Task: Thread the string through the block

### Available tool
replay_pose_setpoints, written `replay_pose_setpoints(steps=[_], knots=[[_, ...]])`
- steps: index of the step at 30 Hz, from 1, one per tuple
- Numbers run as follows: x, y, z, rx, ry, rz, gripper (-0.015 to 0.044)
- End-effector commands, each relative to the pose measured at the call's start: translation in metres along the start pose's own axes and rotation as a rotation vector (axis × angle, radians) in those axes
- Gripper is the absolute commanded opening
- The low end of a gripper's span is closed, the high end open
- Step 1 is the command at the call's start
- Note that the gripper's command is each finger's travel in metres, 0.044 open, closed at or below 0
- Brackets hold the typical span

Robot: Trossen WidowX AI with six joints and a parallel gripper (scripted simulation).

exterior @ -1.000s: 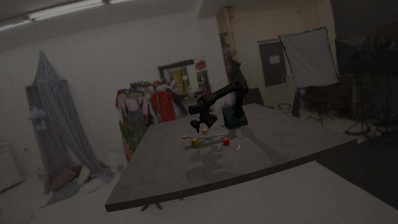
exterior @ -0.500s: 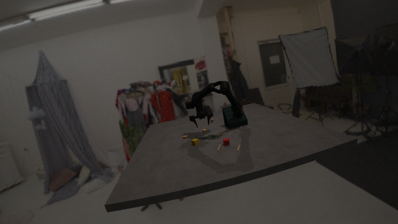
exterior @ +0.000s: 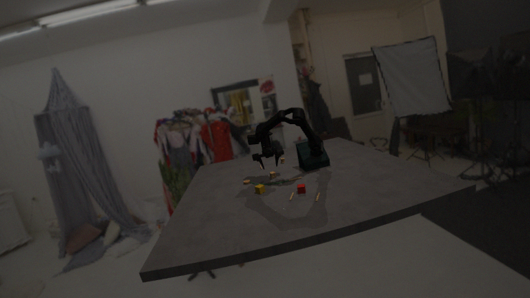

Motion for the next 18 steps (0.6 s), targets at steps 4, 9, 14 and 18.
replay_pose_setpoints(steps=[4, 9, 14, 18], knots=[[0.0000, 0.0000, -0.0001, 0.002, 0.001, 0.000, 0.0243], [0.0000, 0.0000, -0.0001, 0.002, 0.001, 0.000, 0.0243], [0.0000, 0.0000, -0.0001, 0.000, 0.000, 0.000, 0.0243], [0.0000, 0.0000, -0.0001, 0.000, 0.000, 0.000, 0.0138]])
Point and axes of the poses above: the point midway between the two fingers, 35 mm back from their tips, its own x axis back along the fingers, its own y axis across the jaws, z = x × y, the point moved 5 cm from there along x, back along the fingers, and after that the axes turned 6 degrees about x, right-handed, at the moved point
